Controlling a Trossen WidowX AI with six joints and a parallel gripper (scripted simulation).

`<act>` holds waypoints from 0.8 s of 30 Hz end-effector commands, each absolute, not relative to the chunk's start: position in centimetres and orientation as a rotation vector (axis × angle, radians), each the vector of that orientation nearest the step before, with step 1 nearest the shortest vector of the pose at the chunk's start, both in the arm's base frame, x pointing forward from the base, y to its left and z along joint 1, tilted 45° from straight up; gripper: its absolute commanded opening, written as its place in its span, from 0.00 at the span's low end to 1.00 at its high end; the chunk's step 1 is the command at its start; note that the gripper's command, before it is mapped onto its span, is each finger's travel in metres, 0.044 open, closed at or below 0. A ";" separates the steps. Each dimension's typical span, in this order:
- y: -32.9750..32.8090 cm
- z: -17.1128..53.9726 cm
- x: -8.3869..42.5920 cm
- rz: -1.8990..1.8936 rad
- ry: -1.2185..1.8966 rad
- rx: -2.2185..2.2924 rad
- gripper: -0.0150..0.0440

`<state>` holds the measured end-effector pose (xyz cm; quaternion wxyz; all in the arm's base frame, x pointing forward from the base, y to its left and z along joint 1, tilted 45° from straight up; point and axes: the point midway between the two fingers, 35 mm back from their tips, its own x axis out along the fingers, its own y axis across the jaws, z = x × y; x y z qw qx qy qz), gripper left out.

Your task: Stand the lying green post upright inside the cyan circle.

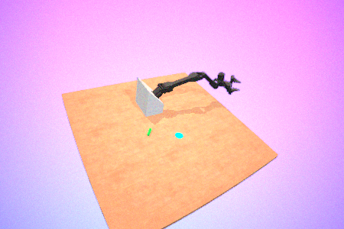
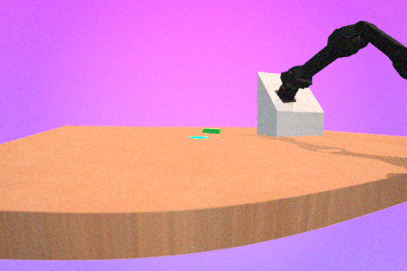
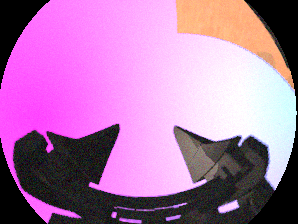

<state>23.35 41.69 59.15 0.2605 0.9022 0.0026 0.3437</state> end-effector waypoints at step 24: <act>40.8 50.6 37.5 0.641 -0.087 1.936 0.65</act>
